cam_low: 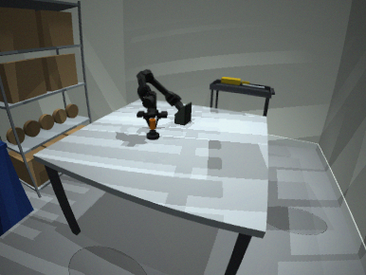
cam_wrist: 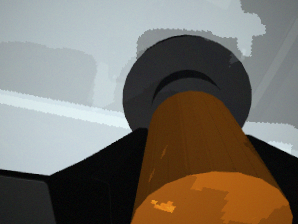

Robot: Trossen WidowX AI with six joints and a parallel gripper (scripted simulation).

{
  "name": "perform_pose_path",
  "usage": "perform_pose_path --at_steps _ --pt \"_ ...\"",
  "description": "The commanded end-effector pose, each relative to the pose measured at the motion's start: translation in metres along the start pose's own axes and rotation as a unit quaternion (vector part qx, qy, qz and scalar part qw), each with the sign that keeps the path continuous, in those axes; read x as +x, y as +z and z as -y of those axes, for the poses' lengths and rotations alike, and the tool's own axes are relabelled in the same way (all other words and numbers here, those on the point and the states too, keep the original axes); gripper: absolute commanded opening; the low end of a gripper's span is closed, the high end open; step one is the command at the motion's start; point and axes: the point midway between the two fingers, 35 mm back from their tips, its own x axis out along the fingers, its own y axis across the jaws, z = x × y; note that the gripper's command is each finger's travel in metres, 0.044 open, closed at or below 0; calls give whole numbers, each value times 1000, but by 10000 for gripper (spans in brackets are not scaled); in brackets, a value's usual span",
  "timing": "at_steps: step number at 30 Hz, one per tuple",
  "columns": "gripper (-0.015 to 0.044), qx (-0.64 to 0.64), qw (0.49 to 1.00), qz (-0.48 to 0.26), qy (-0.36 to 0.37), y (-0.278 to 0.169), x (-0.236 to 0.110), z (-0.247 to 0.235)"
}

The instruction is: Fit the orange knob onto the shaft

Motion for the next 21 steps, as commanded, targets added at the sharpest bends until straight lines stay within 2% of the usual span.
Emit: perform_pose_path --at_steps 1,11,17,21 --pt "0 -2 1000 0 -1 0 0 0" --pt "0 -7 1000 0 -1 -1 -4 1" --pt "0 -101 995 0 -1 1 -4 0" --pt "0 -107 994 0 -1 1 -2 0"
